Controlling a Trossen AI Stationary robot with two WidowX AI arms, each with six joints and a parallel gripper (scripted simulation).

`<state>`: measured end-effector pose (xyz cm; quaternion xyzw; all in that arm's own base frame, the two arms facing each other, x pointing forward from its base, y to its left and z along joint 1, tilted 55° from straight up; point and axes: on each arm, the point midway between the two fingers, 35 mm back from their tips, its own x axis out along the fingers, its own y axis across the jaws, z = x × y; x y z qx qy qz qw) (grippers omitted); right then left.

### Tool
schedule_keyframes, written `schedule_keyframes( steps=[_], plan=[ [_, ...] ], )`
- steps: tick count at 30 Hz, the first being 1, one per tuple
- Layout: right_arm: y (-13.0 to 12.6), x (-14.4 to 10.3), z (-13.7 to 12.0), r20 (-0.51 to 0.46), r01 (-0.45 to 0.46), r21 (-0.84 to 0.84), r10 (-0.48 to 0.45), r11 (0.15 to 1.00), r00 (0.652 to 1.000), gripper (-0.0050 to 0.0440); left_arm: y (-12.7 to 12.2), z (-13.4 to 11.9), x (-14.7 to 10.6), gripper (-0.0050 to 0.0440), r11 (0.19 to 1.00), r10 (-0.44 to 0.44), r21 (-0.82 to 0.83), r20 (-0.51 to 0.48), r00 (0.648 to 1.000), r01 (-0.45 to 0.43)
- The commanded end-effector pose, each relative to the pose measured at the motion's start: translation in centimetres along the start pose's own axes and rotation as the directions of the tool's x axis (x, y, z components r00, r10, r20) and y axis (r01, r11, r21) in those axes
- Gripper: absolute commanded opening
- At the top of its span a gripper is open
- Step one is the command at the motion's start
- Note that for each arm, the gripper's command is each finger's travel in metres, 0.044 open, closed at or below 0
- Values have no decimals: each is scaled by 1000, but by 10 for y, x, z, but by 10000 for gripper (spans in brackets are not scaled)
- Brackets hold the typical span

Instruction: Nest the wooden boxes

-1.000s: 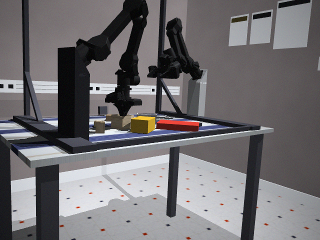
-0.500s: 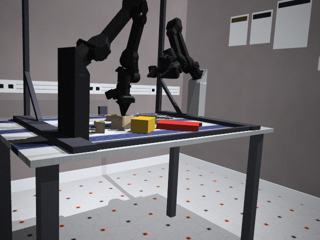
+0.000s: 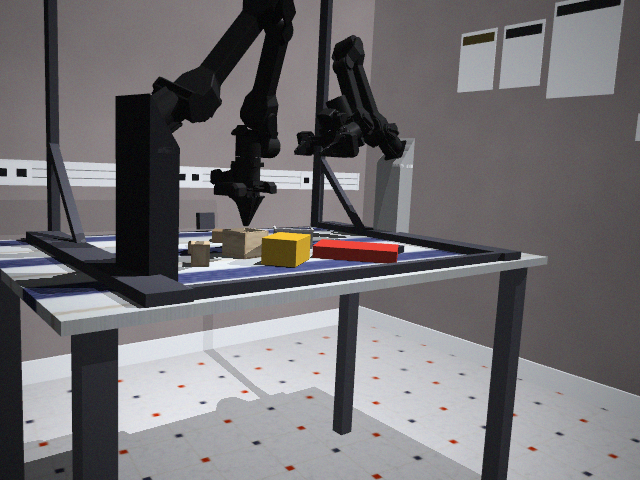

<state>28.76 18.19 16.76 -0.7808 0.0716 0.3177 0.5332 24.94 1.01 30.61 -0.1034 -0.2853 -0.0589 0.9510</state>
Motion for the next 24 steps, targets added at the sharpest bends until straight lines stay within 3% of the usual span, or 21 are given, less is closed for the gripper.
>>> schedule_keyframes(
  steps=[1,7,14,16,18,24],
  plan=[
    [-9,-12,-2,-8,24,212,-23,977,1000,-50,-2,8,1,400,1000,-7,3,25,1000,7],
    [-9,-19,-2,-8,24,506,-23,862,1000,-50,-2,8,1,400,1000,-7,3,25,1000,7],
    [-9,-28,-2,-7,20,785,-23,619,1000,-50,-2,8,1,400,1000,-7,3,25,1000,7],
    [-9,-28,-2,-7,20,785,-23,619,1000,-50,-2,8,1,400,1000,-7,3,25,1000,7],
    [-9,-31,-2,-7,18,877,-23,481,1000,-50,-2,8,1,400,1000,-7,3,25,1000,7],
    [-8,-39,-2,-7,11,983,-23,184,1000,-50,-2,8,1,400,1000,-7,3,25,1000,7]
  ],
)
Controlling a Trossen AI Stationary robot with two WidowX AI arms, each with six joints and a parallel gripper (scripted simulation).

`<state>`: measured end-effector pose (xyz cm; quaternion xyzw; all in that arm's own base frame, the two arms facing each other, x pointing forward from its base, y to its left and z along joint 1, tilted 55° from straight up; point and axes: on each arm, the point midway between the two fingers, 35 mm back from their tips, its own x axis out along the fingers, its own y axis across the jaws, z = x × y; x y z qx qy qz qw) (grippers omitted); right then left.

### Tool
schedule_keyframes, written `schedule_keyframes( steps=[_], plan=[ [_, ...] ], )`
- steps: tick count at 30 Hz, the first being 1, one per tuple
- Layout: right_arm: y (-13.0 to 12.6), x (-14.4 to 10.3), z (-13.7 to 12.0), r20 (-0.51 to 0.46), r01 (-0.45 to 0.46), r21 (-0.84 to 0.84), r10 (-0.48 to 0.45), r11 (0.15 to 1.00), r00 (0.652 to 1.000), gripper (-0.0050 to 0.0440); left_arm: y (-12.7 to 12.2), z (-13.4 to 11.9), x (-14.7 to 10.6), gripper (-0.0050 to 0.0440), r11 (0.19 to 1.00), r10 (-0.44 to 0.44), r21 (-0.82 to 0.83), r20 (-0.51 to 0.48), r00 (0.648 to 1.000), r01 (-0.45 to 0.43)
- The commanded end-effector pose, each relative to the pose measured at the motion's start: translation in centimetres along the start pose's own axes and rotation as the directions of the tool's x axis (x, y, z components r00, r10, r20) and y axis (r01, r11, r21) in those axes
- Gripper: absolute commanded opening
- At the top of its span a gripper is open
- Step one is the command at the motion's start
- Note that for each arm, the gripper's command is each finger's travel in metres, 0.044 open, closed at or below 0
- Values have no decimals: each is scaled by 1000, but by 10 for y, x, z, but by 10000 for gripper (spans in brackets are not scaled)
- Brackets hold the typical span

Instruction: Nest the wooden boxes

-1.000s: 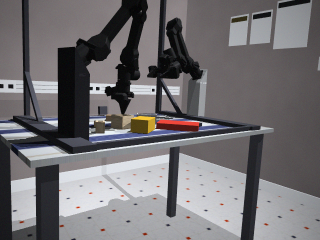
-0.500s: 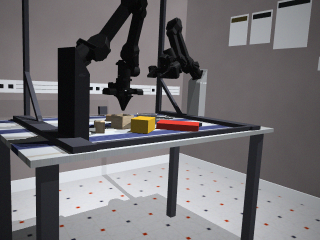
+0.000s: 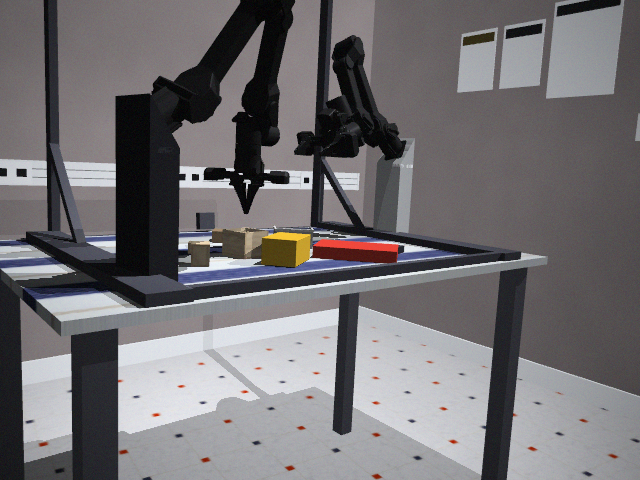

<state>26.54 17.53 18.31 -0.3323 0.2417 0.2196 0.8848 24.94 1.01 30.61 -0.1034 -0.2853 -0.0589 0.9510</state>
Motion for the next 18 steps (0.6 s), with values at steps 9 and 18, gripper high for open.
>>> schedule_keyframes(
  steps=[9,18],
  plan=[
    [-5,-19,7,21,4,506,-16,863,1000,-50,-2,8,1,400,1000,-7,3,25,1000,7],
    [-6,-30,5,21,-11,873,-16,487,1000,-50,-2,8,1,400,1000,-7,3,25,1000,7]
  ],
)
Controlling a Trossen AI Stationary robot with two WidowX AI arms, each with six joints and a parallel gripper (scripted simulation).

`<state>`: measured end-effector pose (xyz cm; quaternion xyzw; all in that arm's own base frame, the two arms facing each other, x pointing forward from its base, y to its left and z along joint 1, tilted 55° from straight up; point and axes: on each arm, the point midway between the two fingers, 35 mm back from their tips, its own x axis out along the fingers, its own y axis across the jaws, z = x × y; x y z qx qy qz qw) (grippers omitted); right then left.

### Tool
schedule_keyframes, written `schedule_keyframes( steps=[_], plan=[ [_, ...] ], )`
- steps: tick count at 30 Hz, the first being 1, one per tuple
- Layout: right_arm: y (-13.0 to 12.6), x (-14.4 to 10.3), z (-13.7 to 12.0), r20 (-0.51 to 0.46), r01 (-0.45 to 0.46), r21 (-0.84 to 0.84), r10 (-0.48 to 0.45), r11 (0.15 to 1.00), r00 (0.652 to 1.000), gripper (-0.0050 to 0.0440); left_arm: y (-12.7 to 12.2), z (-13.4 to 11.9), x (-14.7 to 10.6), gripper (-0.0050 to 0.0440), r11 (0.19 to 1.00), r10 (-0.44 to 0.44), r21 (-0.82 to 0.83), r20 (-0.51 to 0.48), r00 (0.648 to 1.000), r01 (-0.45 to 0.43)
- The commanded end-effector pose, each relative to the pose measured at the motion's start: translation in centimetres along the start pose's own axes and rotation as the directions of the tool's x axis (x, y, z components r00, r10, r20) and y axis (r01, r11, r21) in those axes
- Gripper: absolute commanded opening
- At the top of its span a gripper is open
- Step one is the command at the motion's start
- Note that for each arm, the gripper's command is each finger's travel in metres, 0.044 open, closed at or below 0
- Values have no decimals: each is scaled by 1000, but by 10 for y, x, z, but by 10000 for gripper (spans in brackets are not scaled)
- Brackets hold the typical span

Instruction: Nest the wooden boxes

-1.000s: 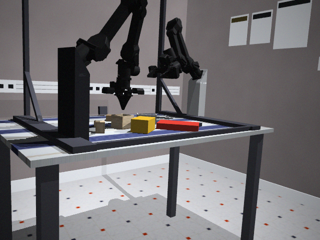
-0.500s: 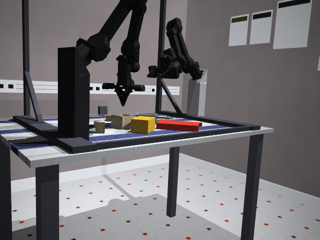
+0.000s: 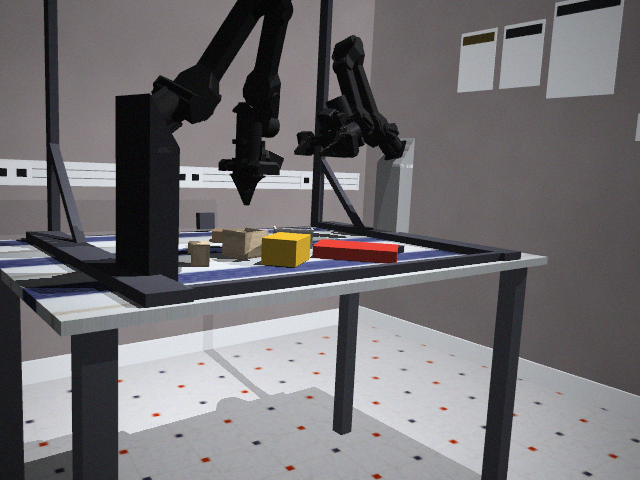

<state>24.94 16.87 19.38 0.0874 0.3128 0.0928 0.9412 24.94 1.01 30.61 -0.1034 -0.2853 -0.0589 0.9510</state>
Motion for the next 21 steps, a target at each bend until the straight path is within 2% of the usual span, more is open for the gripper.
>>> schedule_keyframes(
  steps=[1,8,9,10,14,21],
  plan=[
    [2,-11,8,25,-10,185,5,983,1000,-50,-2,8,1,400,1000,-7,3,25,1000,7],
    [1,-7,3,10,1,186,-3,983,1000,-50,-2,8,1,400,1000,-7,3,25,1000,7],
    [1,-7,3,10,1,186,-3,983,1000,24,-2,8,1,400,1000,-7,3,25,1000,7],
    [1,-7,3,10,1,190,-3,982,1000,48,-3,14,3,400,1000,-12,1,41,999,12],
    [-2,-4,-1,-1,0,195,0,981,1000,144,-4,9,5,400,1000,-5,-18,14,1000,5],
    [-16,9,-26,-62,-5,222,19,975,998,312,-13,-14,14,400,993,14,-112,-148,989,-31]
  ],
)
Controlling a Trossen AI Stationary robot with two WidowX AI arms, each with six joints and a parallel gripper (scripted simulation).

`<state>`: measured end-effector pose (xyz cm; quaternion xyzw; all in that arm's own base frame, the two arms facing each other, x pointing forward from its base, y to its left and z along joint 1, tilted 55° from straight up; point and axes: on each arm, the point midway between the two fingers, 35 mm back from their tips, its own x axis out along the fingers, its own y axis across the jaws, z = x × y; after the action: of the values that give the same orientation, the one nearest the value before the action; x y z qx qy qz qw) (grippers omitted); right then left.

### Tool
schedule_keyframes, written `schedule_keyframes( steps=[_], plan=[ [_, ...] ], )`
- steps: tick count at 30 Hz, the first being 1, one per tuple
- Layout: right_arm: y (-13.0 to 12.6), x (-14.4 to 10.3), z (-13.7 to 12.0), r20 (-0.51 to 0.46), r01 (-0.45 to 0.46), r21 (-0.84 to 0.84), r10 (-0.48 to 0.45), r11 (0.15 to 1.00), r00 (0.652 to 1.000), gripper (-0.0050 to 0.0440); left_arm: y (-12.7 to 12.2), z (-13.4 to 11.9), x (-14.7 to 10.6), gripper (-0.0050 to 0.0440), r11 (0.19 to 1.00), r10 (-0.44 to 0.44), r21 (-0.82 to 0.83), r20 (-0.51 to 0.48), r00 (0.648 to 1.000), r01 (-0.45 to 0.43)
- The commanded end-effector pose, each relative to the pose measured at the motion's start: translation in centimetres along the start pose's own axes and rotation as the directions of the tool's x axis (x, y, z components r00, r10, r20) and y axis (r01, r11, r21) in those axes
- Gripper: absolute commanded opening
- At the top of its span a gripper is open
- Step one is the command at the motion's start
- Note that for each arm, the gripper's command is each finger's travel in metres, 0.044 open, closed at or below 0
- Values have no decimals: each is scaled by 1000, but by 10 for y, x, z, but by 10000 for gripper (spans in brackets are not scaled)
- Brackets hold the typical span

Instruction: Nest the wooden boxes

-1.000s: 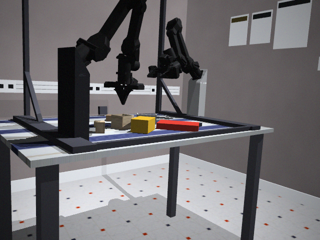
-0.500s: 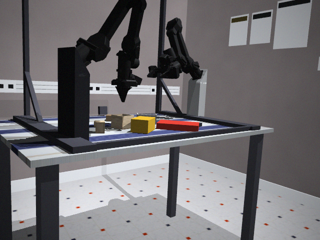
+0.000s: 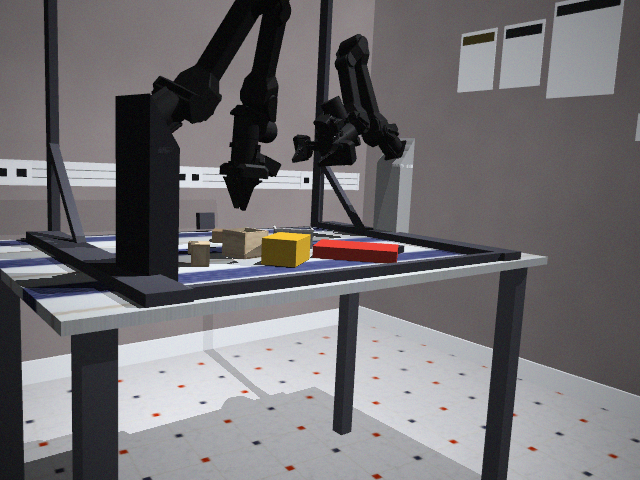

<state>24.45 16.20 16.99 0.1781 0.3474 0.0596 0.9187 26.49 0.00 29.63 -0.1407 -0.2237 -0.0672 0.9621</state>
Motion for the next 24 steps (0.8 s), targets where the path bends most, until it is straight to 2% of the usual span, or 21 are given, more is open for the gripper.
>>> schedule_keyframes(
  steps=[1,2,4,5,6,13,19,21,22,24],
  plan=[
    [-8,3,-6,-18,-20,25,20,999,1000,336,-9,1,6,400,999,5,-44,-47,999,-7],
    [-10,4,-9,-25,-20,29,21,999,999,360,-10,-2,7,400,999,8,-53,-68,998,-12],
    [-10,4,-9,-25,-20,29,21,999,999,360,-10,-2,7,400,999,8,-53,-68,998,-12],
    [-12,6,-12,-33,-21,32,22,999,999,384,-8,-14,6,400,997,24,-64,-132,991,-33],
    [-17,10,-17,-51,-21,44,23,999,998,400,-14,-11,8,400,996,16,-80,-134,991,-27],
    [-33,19,-36,-105,-23,73,31,997,994,400,-22,-34,3,400,990,33,-120,-298,954,-71],
    [-46,26,-53,-151,-24,103,40,994,988,400,-30,-52,-8,400,985,44,-130,-437,898,-111],
    [-46,26,-53,-151,-24,103,40,994,988,400,-30,-52,-8,400,985,44,-130,-437,898,-111],
    [-48,27,-56,-159,-25,106,41,994,986,400,-29,-64,-16,400,984,57,-119,-502,863,-135],
    [-55,30,-64,-181,-25,125,47,992,982,400,-35,-64,-20,400,983,52,-124,-532,845,-139]
  ],
)
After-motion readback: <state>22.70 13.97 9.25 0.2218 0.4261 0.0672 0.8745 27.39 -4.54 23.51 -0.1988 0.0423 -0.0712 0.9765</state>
